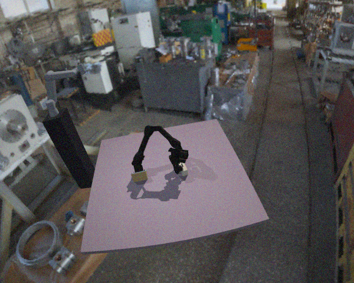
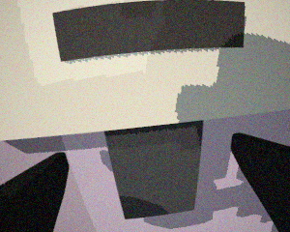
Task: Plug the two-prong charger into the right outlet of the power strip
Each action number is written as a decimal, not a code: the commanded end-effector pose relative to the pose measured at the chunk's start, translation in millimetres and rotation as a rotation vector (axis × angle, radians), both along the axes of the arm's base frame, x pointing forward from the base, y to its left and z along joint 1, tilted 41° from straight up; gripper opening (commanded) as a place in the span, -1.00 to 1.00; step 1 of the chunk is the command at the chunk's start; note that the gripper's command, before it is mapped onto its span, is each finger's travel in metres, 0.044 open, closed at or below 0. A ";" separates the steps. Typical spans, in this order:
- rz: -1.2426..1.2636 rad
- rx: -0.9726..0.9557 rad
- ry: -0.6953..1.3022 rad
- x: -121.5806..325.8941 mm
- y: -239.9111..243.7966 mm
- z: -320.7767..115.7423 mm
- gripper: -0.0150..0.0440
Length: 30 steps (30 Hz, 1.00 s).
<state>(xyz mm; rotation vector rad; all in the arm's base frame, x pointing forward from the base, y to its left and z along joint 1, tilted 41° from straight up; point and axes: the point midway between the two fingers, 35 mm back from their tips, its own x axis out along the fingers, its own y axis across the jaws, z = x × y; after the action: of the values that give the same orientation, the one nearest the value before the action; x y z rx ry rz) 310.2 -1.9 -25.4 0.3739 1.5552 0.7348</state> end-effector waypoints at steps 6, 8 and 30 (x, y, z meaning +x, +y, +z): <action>0.001 0.004 -0.002 -4.5 -0.3 -0.7 1.00; 0.001 0.003 -0.002 -6.6 -0.9 -0.9 1.00; 0.000 0.002 0.000 -33.1 -7.6 -3.4 1.00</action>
<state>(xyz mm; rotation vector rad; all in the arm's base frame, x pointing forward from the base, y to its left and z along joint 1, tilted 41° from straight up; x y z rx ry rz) 282.0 -8.2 -28.0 0.3765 1.5524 0.7373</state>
